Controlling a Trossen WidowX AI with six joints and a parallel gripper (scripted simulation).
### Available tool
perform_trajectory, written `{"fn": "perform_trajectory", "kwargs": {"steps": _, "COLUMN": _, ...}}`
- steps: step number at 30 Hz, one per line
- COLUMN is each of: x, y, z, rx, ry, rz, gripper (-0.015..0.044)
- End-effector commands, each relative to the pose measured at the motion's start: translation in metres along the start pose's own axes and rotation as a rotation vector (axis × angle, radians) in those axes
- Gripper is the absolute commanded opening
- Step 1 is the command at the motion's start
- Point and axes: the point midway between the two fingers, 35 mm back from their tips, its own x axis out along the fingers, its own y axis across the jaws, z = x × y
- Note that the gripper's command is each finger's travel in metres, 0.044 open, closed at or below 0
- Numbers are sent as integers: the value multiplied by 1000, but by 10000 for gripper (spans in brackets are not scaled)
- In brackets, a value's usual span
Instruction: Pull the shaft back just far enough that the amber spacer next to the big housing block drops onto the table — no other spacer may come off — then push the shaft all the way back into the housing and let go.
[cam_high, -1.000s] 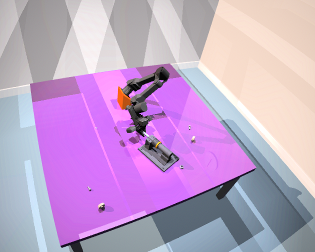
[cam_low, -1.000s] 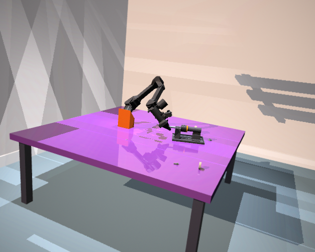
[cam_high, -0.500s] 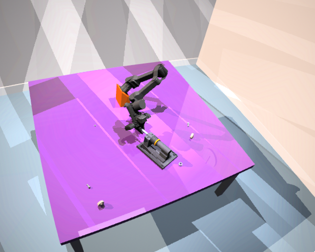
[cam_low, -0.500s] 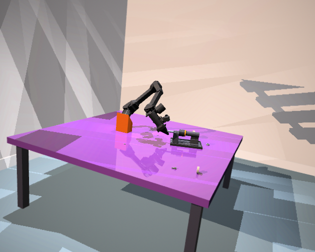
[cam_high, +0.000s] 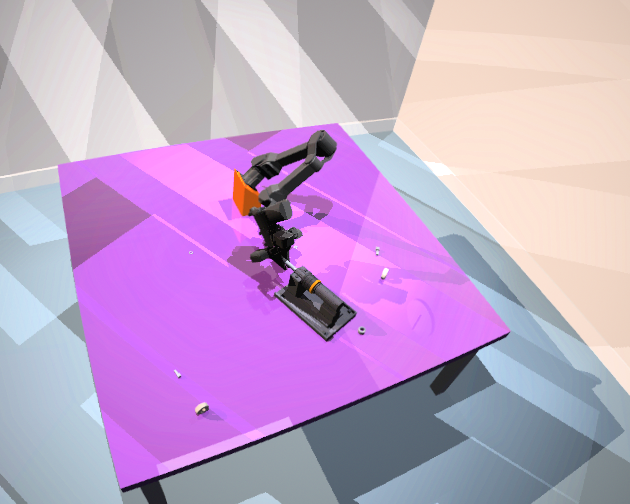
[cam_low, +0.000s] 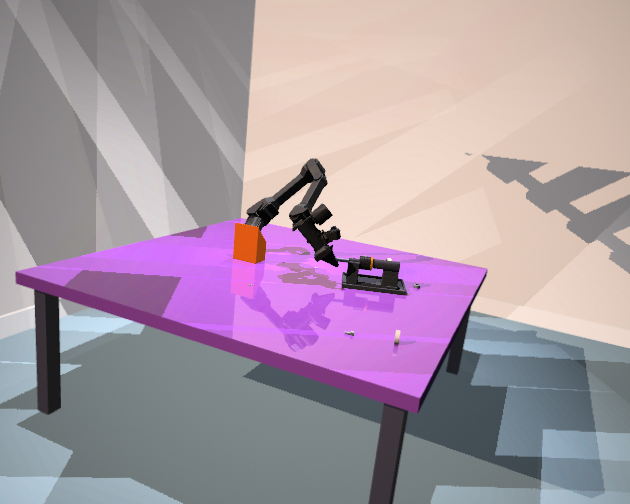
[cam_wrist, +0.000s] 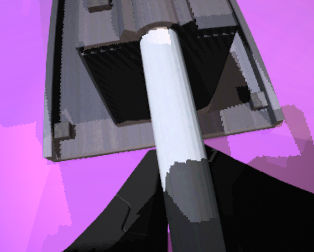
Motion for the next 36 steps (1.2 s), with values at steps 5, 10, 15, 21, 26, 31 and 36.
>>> {"fn": "perform_trajectory", "kwargs": {"steps": 5, "x": -1, "y": 0, "z": -1, "rx": -4, "ry": 0, "rz": 4, "gripper": 0}}
{"fn": "perform_trajectory", "kwargs": {"steps": 10, "x": -1, "y": 0, "z": -1, "rx": -4, "ry": 0, "rz": 4, "gripper": 0}}
{"fn": "perform_trajectory", "kwargs": {"steps": 15, "x": -2, "y": 0, "z": -1, "rx": -4, "ry": 0, "rz": 4, "gripper": 0}}
{"fn": "perform_trajectory", "kwargs": {"steps": 21, "x": -2, "y": 0, "z": -2, "rx": -4, "ry": 0, "rz": 4, "gripper": 0}}
{"fn": "perform_trajectory", "kwargs": {"steps": 26, "x": -2, "y": 0, "z": -2, "rx": -4, "ry": 0, "rz": 4, "gripper": 0}}
{"fn": "perform_trajectory", "kwargs": {"steps": 31, "x": -3, "y": 0, "z": -2, "rx": -4, "ry": 0, "rz": 4, "gripper": 0}}
{"fn": "perform_trajectory", "kwargs": {"steps": 36, "x": -3, "y": 0, "z": -3, "rx": -4, "ry": 0, "rz": 4, "gripper": 0}}
